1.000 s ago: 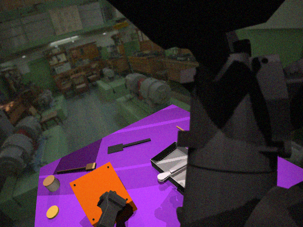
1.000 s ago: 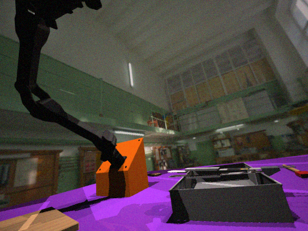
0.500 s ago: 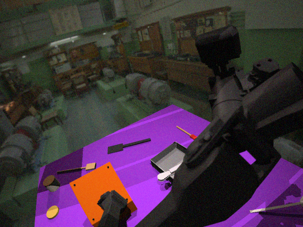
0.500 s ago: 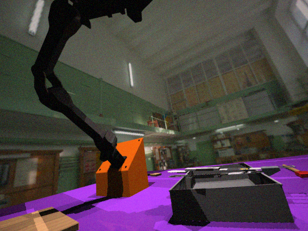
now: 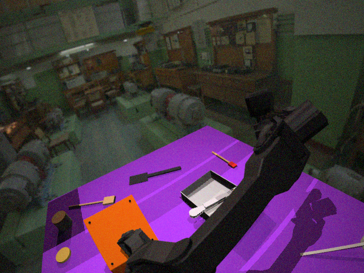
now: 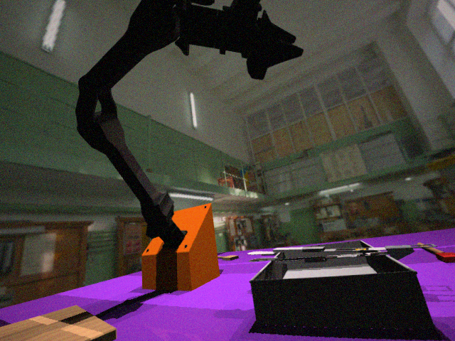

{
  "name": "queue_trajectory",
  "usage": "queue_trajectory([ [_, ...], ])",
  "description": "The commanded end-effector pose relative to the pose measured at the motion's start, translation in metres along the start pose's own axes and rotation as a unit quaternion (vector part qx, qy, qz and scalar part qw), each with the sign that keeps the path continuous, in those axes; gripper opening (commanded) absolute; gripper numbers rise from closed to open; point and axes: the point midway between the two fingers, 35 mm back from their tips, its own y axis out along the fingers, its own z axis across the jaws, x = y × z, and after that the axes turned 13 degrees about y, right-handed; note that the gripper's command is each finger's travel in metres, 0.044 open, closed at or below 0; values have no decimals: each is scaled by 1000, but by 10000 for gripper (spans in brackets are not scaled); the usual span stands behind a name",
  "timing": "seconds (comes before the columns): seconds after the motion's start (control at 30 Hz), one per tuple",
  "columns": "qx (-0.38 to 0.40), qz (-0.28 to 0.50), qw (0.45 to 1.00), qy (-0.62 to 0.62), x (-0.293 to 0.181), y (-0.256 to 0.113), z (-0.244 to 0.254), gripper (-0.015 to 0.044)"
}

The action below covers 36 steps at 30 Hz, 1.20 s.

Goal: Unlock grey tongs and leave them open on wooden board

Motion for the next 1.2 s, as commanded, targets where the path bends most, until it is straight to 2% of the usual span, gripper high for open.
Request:
queue_trajectory([
  [0.0,-71,19,997,-7,-4,29,-41,260],
  [0.27,-253,105,961,-35,-31,90,-165,260],
  [0.53,-412,242,874,-91,-77,108,-290,260],
  [1.17,-423,255,864,-96,-85,105,-304,260],
])
